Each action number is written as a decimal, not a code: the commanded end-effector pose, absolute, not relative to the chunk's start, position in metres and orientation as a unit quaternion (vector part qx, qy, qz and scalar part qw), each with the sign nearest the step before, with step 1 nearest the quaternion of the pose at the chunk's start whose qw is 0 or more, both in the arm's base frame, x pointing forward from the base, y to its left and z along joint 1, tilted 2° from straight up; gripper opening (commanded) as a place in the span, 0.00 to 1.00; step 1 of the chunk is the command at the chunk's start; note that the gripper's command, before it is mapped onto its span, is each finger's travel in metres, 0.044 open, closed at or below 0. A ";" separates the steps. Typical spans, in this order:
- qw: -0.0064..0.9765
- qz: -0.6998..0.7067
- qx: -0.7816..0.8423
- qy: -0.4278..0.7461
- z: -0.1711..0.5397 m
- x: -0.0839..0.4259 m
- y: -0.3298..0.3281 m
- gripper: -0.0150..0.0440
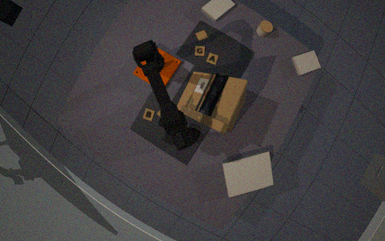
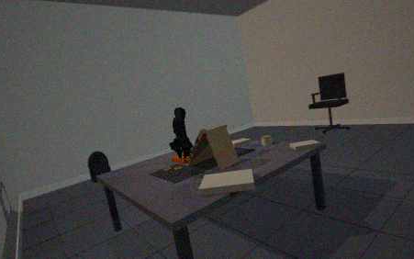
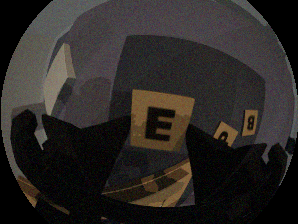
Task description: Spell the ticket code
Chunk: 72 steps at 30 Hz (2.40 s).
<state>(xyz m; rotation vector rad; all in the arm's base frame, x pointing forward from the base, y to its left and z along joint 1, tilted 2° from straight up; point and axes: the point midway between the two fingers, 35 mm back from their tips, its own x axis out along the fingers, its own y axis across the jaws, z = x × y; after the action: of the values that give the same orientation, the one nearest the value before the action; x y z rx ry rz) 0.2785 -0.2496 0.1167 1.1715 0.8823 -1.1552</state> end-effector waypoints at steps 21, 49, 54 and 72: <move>0.769 -0.407 0.452 0.196 0.256 0.321 -0.212 0.25; 0.869 -0.297 0.344 0.196 0.300 0.351 -0.118 0.25; 0.881 -0.275 0.319 0.215 0.294 0.354 -0.093 0.25; 0.917 -0.183 0.229 0.271 0.273 0.350 0.000 0.25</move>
<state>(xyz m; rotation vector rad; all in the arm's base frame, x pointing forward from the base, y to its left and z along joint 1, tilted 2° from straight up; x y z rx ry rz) 0.3553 -0.0179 0.2757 0.5156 0.5428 -0.4145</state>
